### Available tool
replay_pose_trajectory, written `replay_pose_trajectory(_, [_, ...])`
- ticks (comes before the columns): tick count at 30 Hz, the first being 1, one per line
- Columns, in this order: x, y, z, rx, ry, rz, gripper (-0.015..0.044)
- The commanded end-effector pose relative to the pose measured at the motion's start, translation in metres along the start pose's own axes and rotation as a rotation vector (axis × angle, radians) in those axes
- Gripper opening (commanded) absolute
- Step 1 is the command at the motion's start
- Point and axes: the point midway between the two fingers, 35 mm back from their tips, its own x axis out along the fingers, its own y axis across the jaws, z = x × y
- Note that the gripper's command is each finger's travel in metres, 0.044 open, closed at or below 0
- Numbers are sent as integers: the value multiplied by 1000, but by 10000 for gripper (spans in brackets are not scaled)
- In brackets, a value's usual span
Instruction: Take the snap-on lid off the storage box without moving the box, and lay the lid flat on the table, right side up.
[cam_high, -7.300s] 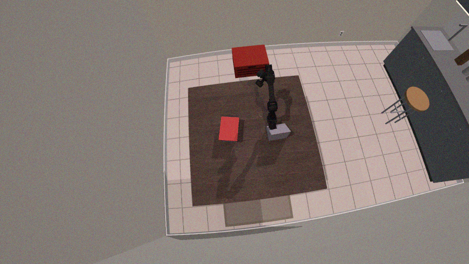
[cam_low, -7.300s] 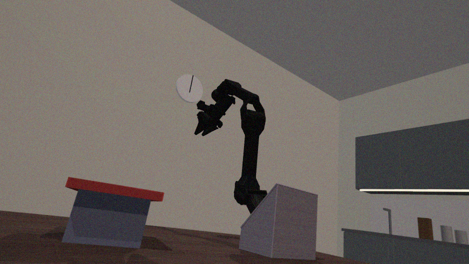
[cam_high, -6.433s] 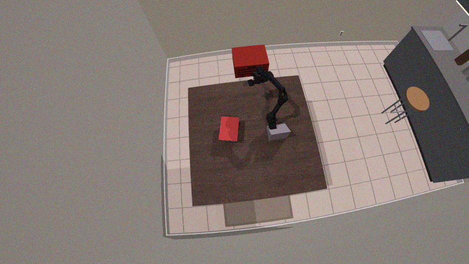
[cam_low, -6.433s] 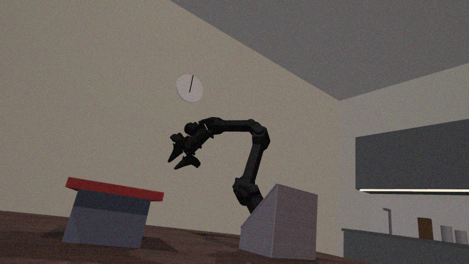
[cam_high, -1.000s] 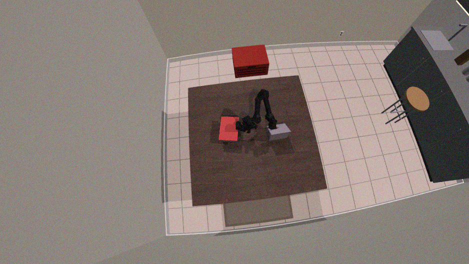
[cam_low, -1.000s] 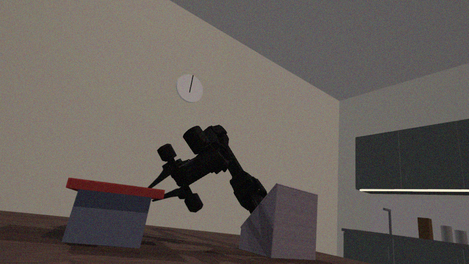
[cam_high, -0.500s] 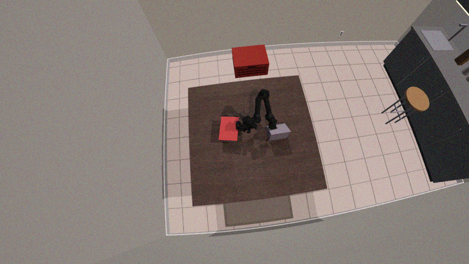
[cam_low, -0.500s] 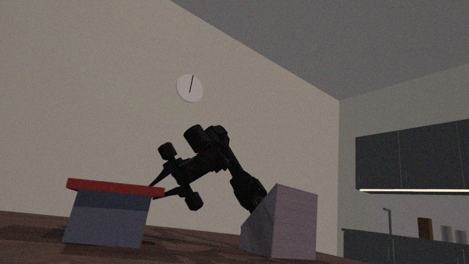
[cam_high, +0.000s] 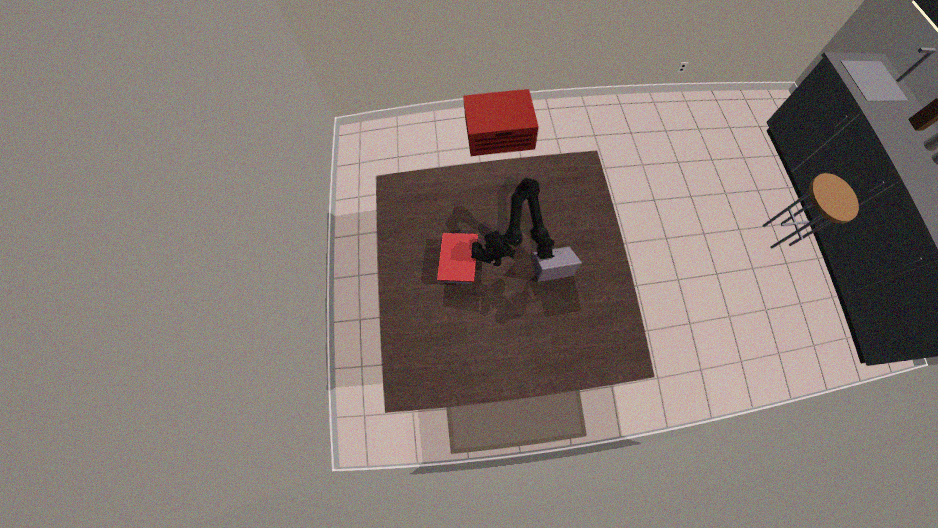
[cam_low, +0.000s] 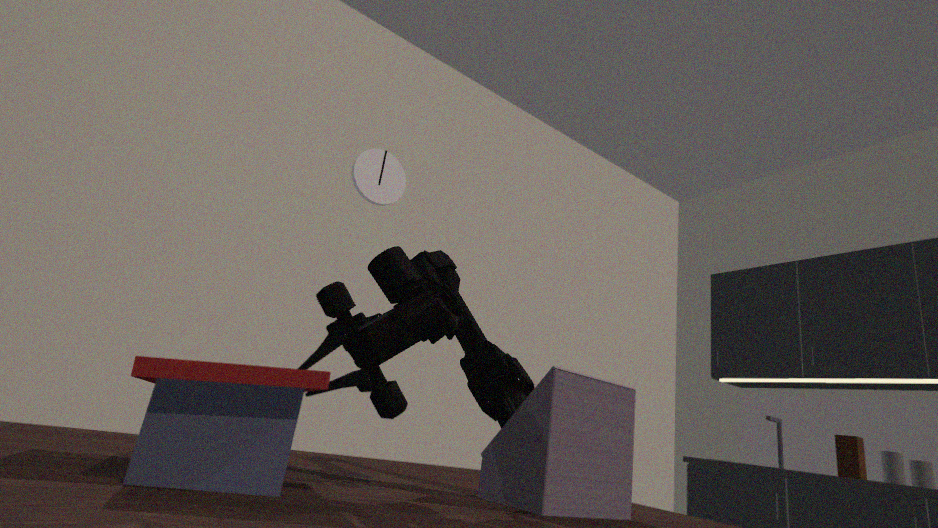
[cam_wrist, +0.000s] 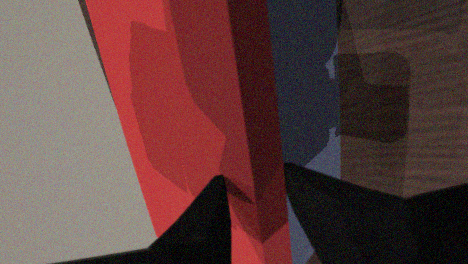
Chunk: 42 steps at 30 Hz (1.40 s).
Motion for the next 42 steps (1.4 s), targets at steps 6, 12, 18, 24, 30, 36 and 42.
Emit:
replay_pose_trajectory(6, [-1,2,0,3,-2,0,0])
replay_pose_trajectory(12, [-1,2,0,2,-1,0,0])
replay_pose_trajectory(18, [-1,2,0,2,-1,0,0])
replay_pose_trajectory(24, [-1,3,0,2,-1,0,0])
replay_pose_trajectory(30, [0,3,0,2,-1,0,0])
replay_pose_trajectory(36, [0,3,0,2,-1,0,0])
replay_pose_trajectory(42, [0,4,0,2,-1,0,0])
